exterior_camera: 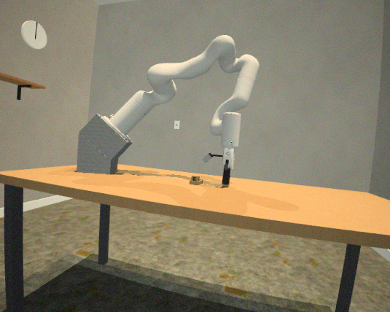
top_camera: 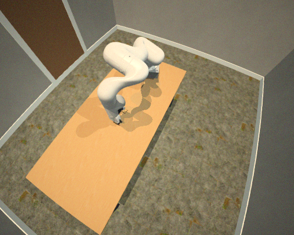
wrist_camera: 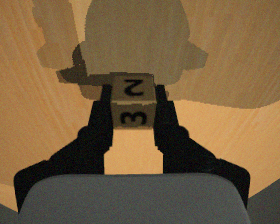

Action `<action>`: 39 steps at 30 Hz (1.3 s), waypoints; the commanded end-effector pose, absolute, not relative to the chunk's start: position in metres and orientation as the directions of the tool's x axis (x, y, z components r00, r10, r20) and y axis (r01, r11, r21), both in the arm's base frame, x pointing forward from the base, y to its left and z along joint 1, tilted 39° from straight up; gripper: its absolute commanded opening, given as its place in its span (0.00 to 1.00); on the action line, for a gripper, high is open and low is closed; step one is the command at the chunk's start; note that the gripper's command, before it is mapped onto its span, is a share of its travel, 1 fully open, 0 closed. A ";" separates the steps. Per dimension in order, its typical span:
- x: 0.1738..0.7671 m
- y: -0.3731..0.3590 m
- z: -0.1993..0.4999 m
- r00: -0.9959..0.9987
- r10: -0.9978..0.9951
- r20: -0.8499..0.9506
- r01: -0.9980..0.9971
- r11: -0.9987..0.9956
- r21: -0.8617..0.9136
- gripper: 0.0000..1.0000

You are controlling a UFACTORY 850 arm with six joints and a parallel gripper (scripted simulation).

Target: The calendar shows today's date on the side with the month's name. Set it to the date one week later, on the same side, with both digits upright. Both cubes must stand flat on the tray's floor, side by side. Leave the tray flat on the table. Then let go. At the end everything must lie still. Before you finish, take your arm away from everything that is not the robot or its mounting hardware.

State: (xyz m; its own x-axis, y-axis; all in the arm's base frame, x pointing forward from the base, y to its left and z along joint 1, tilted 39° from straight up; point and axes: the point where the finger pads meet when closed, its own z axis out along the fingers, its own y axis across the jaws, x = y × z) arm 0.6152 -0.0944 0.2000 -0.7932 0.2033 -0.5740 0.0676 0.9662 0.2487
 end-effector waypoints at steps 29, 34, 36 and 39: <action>0.618 -0.094 0.198 -0.793 0.203 -0.575 0.068 0.966 0.248 0.29; 0.618 -0.094 0.198 -0.793 0.203 -0.575 0.068 0.966 0.248 0.29; 0.618 -0.094 0.198 -0.793 0.203 -0.575 0.068 0.966 0.248 0.29; 0.618 -0.094 0.198 -0.793 0.203 -0.575 0.068 0.966 0.248 0.29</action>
State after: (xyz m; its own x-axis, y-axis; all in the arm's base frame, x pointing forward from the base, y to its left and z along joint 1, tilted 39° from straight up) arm 0.6175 -0.0939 0.1970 -0.7932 0.2032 -0.5740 0.0676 0.9662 0.2487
